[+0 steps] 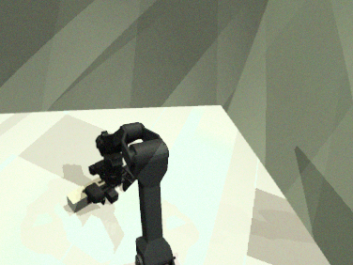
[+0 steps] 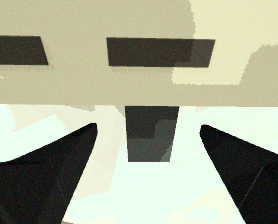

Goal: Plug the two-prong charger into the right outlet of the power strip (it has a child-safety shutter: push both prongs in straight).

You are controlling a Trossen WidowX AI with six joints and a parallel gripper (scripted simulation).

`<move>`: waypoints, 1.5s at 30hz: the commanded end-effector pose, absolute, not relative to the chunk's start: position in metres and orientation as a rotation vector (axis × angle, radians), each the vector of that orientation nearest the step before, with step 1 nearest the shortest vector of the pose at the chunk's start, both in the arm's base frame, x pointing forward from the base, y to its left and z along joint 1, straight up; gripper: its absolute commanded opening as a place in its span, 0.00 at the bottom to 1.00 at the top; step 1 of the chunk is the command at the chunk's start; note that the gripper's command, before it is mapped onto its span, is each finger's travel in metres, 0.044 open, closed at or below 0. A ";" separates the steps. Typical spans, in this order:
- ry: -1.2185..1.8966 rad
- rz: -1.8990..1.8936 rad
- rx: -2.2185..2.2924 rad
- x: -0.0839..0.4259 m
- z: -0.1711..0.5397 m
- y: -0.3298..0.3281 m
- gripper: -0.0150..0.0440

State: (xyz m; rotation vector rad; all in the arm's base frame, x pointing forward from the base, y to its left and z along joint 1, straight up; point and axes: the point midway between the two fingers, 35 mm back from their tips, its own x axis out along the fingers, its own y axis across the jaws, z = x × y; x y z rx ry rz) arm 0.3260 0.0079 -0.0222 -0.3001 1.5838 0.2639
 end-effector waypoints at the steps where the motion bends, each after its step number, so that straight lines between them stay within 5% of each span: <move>1: 1.590 0.270 -0.299 0.319 -0.024 0.006 1.00; 45: 1.580 0.267 -0.295 0.279 -0.023 -0.010 1.00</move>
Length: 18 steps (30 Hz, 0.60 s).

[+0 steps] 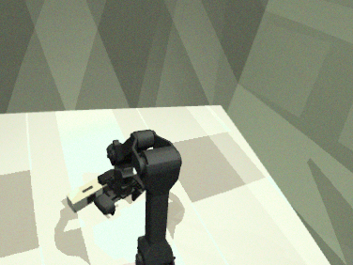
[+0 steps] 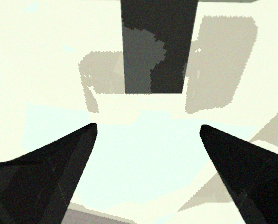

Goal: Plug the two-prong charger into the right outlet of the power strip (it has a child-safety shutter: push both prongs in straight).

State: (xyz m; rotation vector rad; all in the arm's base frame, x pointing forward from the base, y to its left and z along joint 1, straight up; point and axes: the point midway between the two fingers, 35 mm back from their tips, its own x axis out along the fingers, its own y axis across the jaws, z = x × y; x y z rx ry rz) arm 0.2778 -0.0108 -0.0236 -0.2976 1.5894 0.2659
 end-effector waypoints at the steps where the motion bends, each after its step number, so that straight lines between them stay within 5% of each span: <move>1: 1.552 0.270 -0.285 0.280 -0.019 -0.010 1.00; 10: 1.041 0.320 -0.194 0.293 0.046 -0.004 1.00; 18: 1.002 0.324 -0.193 0.293 0.052 -0.003 1.00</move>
